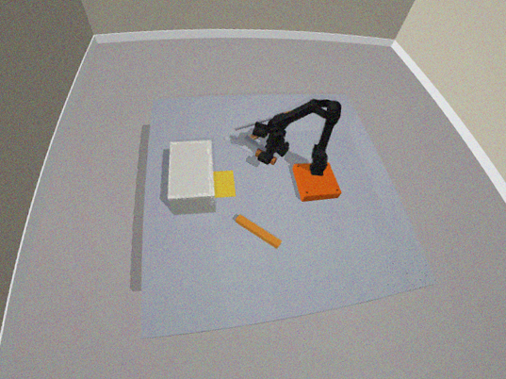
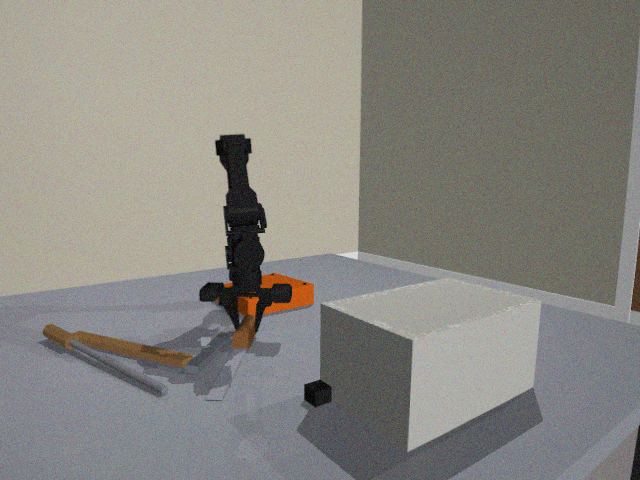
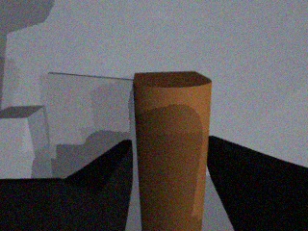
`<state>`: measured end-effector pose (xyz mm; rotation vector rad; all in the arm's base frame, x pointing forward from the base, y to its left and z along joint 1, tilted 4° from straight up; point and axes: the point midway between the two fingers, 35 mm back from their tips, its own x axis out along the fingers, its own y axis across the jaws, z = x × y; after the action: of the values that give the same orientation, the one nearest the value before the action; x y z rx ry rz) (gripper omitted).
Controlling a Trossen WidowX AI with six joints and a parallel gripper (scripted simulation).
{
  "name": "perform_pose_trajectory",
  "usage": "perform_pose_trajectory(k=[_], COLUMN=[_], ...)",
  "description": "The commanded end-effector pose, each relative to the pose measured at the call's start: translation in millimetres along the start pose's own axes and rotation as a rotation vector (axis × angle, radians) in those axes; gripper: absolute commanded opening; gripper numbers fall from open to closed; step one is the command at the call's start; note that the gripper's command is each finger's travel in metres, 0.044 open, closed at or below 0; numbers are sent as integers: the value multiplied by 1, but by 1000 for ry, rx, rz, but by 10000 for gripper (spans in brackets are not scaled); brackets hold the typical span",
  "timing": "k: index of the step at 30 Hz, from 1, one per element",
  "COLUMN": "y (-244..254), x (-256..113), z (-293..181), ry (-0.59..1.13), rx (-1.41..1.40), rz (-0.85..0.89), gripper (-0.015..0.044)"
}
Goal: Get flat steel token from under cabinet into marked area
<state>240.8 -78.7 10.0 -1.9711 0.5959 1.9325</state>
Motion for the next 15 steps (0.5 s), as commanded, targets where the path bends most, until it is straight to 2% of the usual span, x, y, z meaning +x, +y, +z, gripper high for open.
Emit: perform_pose_trajectory(k=[1,4,15], y=[0,0,0], x=[0,0,2], z=[0,0,0], ry=[0,0,1], rx=[0,0,1], rz=[0,0,-1], gripper=[200,270,270])
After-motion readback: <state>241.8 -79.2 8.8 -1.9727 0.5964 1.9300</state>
